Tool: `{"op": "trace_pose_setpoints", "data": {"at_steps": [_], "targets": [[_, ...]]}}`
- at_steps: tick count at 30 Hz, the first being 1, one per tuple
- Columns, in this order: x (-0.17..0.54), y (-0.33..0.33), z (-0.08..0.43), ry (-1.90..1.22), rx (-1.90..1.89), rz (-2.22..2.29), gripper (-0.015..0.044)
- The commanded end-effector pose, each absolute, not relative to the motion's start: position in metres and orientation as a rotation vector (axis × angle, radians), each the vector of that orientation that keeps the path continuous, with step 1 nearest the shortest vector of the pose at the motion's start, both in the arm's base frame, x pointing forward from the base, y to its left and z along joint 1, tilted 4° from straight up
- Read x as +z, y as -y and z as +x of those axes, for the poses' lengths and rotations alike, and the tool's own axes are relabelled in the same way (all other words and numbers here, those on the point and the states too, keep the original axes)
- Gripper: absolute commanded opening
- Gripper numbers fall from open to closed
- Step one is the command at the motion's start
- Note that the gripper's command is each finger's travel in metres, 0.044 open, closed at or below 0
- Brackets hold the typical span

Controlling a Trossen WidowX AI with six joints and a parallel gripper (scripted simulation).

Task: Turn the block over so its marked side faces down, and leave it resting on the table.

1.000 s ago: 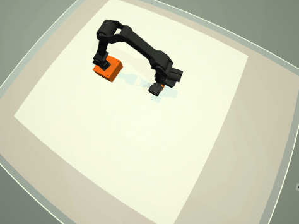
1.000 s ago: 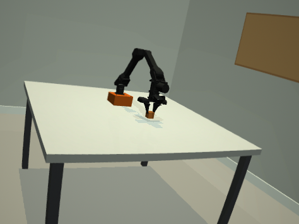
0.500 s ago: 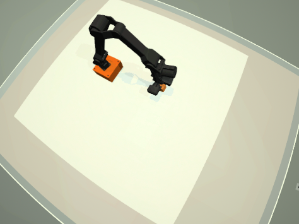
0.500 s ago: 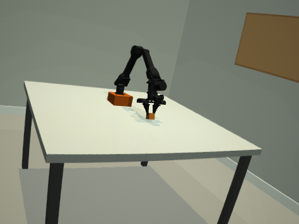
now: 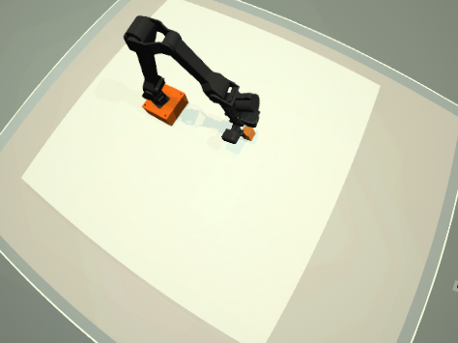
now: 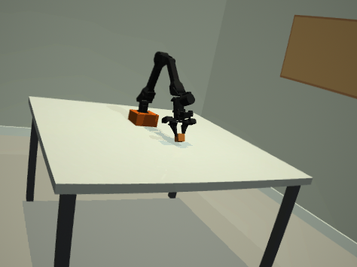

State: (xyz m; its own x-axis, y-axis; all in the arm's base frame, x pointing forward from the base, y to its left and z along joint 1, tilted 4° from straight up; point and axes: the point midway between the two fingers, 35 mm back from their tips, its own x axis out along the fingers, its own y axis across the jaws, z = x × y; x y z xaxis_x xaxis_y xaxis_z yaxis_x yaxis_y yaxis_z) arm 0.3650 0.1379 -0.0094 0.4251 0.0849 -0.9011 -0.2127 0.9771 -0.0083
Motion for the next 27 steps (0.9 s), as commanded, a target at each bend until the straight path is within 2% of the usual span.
{"op": "trace_pose_setpoints", "data": {"at_steps": [1, 27], "targets": [[-0.008, -0.136, 0.363, -1.086, 0.181, -0.119, 0.0000], [-0.043, -0.140, 0.370, -0.727, 0.198, -0.089, 0.0000]]}}
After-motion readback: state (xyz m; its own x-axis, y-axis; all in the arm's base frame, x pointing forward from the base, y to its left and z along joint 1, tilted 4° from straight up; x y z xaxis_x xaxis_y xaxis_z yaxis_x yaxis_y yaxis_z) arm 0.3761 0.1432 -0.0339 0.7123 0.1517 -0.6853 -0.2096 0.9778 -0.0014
